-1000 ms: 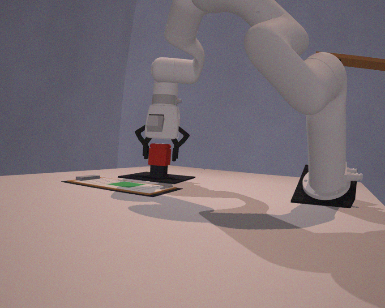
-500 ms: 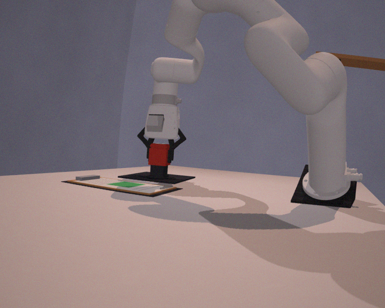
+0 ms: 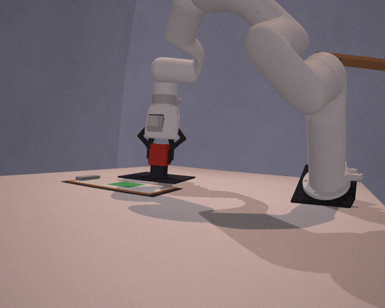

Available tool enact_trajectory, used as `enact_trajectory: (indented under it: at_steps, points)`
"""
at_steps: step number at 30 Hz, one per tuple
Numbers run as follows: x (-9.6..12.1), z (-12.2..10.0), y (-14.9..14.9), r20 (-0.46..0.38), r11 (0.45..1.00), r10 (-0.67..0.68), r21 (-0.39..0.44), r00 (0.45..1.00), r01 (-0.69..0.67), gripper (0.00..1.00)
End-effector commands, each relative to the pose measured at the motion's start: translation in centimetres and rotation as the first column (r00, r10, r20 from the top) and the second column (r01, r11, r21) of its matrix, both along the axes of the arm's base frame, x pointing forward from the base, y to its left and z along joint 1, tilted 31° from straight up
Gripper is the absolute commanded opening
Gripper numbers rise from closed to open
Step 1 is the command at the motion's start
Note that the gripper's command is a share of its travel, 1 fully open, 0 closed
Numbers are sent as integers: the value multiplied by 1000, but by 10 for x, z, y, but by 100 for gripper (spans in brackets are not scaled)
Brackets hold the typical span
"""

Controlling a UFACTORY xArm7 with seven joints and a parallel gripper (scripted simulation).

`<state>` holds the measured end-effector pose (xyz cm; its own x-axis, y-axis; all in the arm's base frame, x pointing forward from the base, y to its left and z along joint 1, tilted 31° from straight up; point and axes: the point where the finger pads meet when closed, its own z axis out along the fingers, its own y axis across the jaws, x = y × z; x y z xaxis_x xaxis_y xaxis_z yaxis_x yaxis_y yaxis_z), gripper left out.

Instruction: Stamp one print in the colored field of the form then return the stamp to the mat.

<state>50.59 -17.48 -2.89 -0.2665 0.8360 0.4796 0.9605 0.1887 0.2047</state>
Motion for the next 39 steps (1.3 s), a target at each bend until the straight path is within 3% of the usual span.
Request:
enact_trajectory:
  at_steps: [1, 14, 26, 39]
  points:
    - [1, 1, -2, 3, 1000, -3, -3, 1000, 3, 35]
    - [1, 2, -3, 3, 1000, -3, -3, 1000, 3, 35]
    - [-3, 34, -22, 3, 1000, -3, -3, 1000, 3, 35]
    - [-2, 40, -18, 1, 1000, -7, -3, 1000, 7, 35]
